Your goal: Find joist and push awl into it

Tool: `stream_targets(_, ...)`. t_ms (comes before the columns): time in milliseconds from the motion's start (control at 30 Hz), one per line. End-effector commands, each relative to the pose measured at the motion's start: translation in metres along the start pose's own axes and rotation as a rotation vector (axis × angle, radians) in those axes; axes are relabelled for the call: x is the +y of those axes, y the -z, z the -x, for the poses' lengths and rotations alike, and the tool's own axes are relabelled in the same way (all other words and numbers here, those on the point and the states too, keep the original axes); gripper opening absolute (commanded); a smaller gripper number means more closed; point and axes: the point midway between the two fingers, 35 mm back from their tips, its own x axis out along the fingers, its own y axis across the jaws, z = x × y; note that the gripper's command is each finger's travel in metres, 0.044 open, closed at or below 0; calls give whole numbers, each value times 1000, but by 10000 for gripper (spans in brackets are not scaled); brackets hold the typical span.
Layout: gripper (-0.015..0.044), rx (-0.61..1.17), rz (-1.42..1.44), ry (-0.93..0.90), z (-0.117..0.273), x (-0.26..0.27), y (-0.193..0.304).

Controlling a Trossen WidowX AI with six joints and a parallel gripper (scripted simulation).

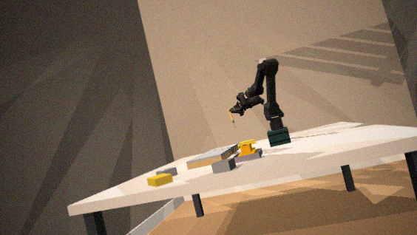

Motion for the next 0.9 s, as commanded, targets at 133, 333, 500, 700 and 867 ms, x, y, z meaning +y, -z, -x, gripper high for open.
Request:
stream_targets(133, 0, 22, -21, -6, -12, -14, 2)
stream_targets(333, 0, 26, 3, -9, -23, -29, 1)
stream_targets(500, 0, 22, 39, -12, -33, -44, -1)
stream_targets(700, 0, 8, 97, -19, -46, -61, -4)
stream_targets(867, 0, -8, 148, -26, -57, -74, -5)
